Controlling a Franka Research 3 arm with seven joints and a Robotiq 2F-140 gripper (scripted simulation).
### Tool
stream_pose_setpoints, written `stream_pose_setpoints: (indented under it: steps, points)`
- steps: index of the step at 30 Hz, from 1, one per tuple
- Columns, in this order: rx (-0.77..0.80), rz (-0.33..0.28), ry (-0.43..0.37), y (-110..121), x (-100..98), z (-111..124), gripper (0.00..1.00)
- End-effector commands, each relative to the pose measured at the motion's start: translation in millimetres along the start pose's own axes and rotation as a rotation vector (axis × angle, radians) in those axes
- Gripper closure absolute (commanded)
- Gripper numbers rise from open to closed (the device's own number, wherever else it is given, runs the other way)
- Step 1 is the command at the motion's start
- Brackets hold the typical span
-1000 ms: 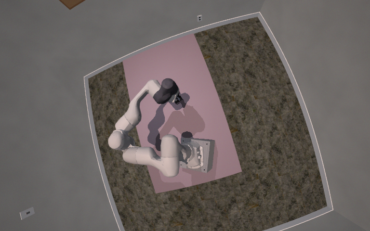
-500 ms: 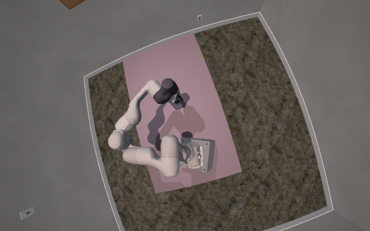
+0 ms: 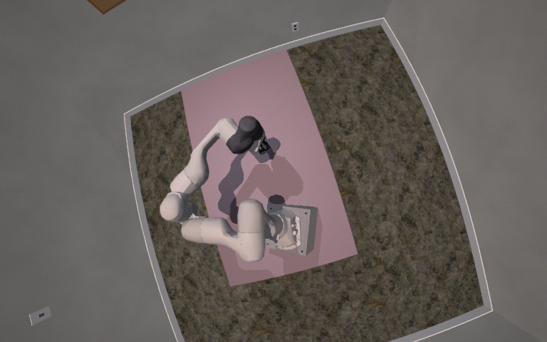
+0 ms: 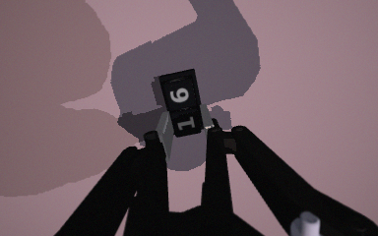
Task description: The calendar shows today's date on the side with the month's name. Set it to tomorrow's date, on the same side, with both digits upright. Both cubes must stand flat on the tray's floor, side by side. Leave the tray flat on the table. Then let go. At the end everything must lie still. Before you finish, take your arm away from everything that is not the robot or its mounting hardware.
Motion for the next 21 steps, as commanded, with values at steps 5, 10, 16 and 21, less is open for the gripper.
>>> stream_pose_setpoints:
  steps: [5,10,16,21]
  points:
    - [0.001,0.002,-0.003,1.1,0.4,1.0,0.72]
    - [0.001,0.002,-0.003,1.1,0.4,1.0,0.72]
    - [0.001,0.002,-0.003,1.1,-0.4,1.0,0.72]
    - [0.001,0.002,-0.003,1.1,-7.5,1.0,0.72]
Point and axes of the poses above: the point where the finger pads meet when closed, its own x axis out along the fingers, its own y axis across the jaws, z = x × y, the point moved 2 cm from there along -x, back along the fingers, and after that the axes turned 15 degrees about x, right-handed, at the moved point
